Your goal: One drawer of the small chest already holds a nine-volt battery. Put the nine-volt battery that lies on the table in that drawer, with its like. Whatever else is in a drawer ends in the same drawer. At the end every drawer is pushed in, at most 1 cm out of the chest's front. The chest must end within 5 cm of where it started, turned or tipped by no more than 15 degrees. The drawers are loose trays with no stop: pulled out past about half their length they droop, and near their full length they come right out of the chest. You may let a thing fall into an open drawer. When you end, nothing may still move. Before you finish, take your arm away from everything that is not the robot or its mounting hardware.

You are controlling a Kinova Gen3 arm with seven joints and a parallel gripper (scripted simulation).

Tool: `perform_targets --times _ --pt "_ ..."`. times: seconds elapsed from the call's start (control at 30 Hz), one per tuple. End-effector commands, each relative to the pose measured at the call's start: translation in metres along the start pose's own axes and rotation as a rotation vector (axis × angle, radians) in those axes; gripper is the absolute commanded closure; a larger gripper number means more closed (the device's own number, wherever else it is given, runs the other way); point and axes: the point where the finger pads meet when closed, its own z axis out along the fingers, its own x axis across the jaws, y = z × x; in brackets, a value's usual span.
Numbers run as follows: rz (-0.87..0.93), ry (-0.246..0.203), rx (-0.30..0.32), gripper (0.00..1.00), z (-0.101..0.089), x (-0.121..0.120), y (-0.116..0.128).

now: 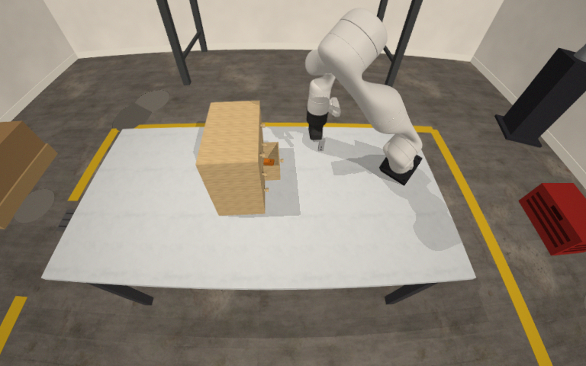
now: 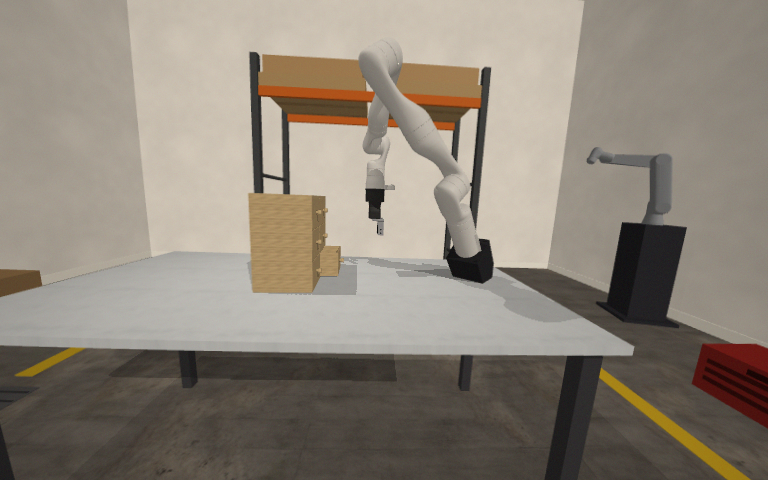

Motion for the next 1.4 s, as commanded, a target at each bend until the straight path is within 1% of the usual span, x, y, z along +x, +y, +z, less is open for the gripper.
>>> perform_targets --times 0.0,1.1,1.37 --pt "0.0 -0.001 -0.001 0.0 -0.0004 -0.0004 0.0002" --pt "0.0 -0.001 -0.001 0.0 -0.0004 -0.0004 0.0002" --pt "0.0 -0.001 -0.001 0.0 -0.0038 -0.0032 -0.0023"
